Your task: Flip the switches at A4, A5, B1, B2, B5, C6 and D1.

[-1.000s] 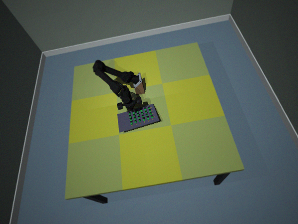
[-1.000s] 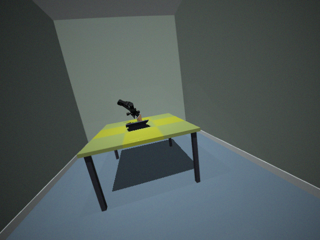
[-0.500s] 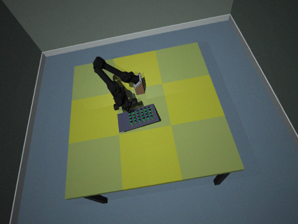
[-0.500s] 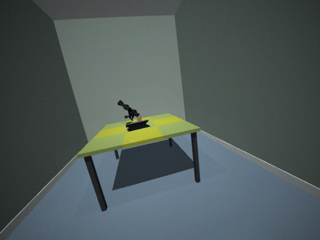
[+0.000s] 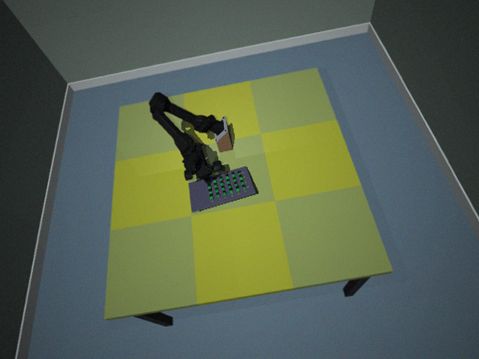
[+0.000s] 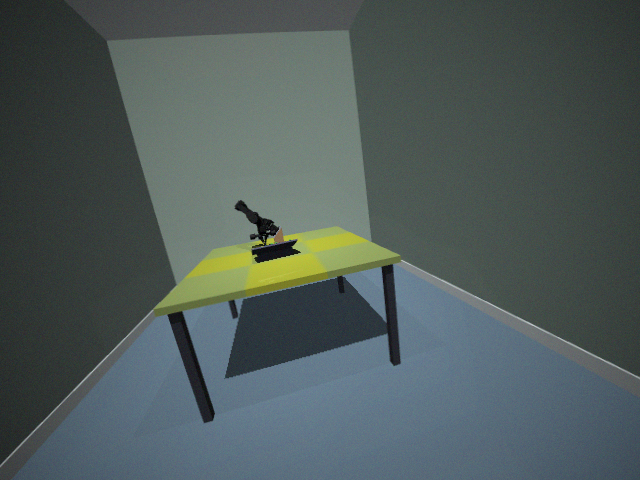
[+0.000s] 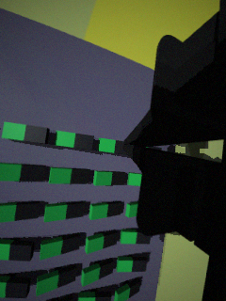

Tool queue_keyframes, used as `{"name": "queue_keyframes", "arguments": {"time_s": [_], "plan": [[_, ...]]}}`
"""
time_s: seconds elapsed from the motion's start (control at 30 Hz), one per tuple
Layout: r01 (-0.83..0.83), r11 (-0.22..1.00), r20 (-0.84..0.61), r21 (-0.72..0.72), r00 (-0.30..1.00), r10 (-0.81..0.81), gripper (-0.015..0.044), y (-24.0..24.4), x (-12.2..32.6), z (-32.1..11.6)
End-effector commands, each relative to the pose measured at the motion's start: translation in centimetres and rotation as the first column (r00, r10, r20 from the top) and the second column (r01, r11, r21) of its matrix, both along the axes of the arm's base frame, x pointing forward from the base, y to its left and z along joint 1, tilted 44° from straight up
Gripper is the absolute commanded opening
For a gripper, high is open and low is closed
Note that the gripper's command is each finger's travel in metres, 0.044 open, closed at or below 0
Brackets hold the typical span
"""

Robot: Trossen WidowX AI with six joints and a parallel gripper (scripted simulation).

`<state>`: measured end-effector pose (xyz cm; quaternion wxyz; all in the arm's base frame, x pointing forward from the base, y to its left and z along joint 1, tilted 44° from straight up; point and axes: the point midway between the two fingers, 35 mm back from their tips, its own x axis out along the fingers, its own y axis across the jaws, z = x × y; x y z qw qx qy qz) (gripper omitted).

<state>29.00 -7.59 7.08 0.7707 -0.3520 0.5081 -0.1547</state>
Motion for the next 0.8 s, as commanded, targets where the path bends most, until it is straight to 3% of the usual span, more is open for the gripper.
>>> {"name": "queue_keyframes", "arguments": {"time_s": [0.0, 0.77], "plan": [[-0.003, 1.000, -0.007, 0.001, 1.000, 0.003, 0.0000, -0.31, 0.11, -0.55], [-0.003, 1.000, -0.007, 0.001, 1.000, 0.003, 0.0000, -0.49, 0.23, -0.75]]}}
